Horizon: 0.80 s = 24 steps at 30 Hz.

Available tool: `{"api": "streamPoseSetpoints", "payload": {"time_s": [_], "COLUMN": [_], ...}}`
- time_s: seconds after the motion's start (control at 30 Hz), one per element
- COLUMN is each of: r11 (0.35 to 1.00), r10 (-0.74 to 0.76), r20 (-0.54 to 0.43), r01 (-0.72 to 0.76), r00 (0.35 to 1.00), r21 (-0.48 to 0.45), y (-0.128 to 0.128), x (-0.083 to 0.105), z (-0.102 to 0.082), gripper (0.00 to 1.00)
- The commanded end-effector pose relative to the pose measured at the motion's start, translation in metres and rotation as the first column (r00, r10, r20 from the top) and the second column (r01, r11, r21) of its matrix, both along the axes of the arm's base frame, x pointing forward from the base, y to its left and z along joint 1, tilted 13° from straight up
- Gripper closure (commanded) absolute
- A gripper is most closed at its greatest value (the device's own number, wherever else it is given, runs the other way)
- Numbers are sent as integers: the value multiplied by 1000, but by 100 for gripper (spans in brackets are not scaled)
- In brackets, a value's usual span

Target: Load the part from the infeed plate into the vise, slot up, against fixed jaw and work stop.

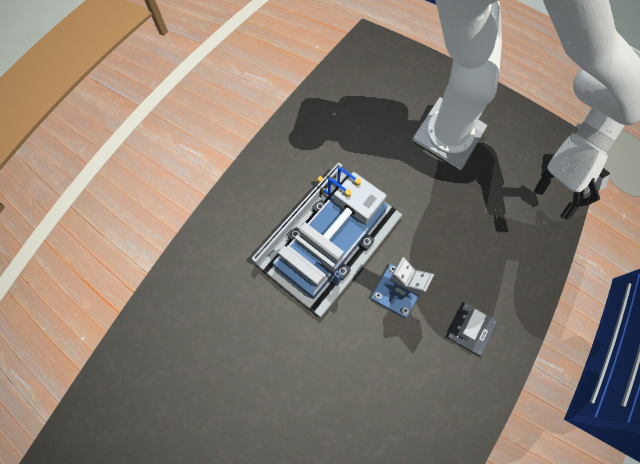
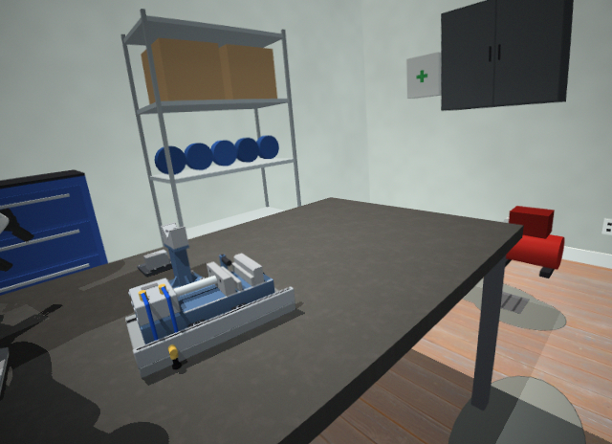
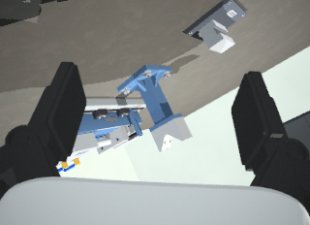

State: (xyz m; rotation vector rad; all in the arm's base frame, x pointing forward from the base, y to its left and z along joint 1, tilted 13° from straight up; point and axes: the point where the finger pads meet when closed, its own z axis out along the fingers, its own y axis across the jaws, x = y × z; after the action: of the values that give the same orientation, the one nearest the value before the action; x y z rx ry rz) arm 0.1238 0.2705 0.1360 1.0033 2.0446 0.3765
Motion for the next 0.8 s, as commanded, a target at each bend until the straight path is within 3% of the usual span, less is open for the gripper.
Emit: {"api": "streamPoseSetpoints", "payload": {"time_s": [0.0,0.6,0.77], "r11": [1000,1000,991], "r10": [0,-4,-134], "r20": [0,-3,-92], "r01": [0,4,133], "r00": [1000,1000,987], "r21": [3,2,-16], "y": [1,1,4], "x": [0,0,23], "z": [1,1,12], "gripper": [0,0,0]}}
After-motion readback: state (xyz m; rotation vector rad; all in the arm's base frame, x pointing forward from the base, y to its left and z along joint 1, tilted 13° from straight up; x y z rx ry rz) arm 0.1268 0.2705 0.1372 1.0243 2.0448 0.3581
